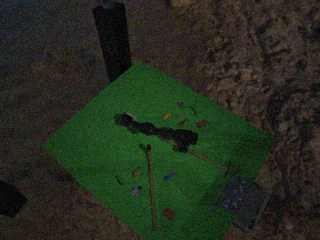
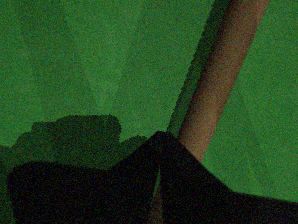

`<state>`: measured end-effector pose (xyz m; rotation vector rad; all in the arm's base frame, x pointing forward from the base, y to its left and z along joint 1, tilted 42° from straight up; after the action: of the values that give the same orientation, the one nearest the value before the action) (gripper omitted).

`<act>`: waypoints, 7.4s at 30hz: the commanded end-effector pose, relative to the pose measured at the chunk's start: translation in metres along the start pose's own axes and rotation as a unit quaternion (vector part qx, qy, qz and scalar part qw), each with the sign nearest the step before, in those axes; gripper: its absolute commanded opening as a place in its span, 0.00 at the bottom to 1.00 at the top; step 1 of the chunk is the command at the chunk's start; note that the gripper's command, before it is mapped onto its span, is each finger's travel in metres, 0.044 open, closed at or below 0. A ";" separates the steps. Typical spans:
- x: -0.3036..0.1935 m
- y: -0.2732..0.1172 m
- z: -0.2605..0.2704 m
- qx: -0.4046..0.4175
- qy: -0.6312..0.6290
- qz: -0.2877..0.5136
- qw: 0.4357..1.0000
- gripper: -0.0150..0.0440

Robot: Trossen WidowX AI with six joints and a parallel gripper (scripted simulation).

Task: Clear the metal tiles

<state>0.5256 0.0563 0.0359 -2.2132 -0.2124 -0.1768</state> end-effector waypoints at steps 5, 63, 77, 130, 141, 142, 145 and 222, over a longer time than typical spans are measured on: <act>0.000 0.000 0.000 0.000 0.000 0.000 1.000 0.25; 0.000 0.001 -0.001 0.000 0.001 0.001 1.000 0.25; 0.000 0.001 -0.001 0.000 0.001 0.001 1.000 0.25; 0.000 0.001 -0.002 0.000 0.002 0.001 1.000 0.25; 0.000 0.002 -0.002 0.000 0.002 0.001 1.000 0.25; 0.000 0.002 -0.002 0.000 0.002 0.001 1.000 0.25; 0.000 0.002 -0.002 0.000 0.002 0.001 1.000 0.25; 0.003 -0.048 0.013 -0.006 0.006 -0.065 0.998 0.83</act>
<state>0.5229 0.0768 0.0520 -2.2155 -0.2899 -0.2249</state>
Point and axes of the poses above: the point midway between the two fingers, 35 mm back from their tips, its own y axis out along the fingers, its own z axis across the jaws, x = y × z, the point moved 5 cm from there along -y, back along the fingers, and after that the axes turned 15 degrees about y, right-handed, at the moved point
